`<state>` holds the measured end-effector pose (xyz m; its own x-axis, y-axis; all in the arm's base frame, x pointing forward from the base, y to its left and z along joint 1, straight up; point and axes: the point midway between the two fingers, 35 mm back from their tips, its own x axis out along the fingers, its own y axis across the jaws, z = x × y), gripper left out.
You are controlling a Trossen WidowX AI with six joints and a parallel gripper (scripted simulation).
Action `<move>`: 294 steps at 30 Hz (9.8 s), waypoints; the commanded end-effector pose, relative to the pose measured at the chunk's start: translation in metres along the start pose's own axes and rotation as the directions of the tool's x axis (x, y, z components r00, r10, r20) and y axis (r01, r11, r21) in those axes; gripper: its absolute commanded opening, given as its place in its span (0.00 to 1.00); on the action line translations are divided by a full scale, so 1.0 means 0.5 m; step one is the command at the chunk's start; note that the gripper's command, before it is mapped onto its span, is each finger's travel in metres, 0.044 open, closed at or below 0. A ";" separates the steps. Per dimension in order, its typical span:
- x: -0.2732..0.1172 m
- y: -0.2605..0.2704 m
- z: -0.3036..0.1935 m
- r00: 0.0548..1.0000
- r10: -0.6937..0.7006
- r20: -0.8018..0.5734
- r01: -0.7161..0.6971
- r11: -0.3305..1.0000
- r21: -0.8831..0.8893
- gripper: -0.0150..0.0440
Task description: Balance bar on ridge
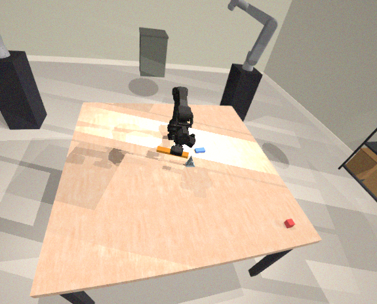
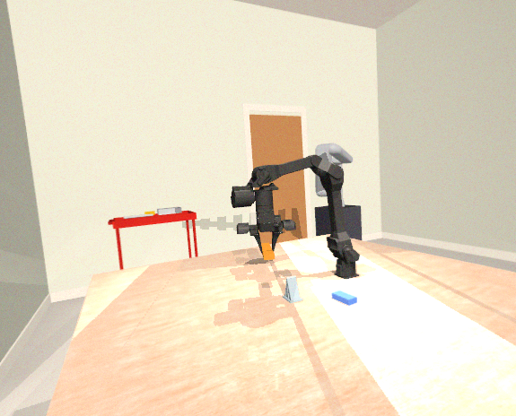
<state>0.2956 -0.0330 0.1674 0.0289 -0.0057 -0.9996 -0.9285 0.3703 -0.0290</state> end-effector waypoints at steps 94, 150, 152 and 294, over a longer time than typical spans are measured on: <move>0.082 0.137 0.222 1.000 0.008 0.012 -0.004 0.953 -0.303 0.25; 0.091 0.137 0.222 1.000 0.008 0.012 -0.004 0.953 -0.303 0.25; 0.092 0.137 0.222 1.000 0.008 0.012 -0.004 0.953 -0.303 0.25; 0.098 0.137 0.224 1.000 0.008 0.012 -0.004 0.953 -0.303 0.25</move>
<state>0.2749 0.0956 0.1169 0.0284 0.0060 -0.9996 -0.9973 0.0680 -0.0279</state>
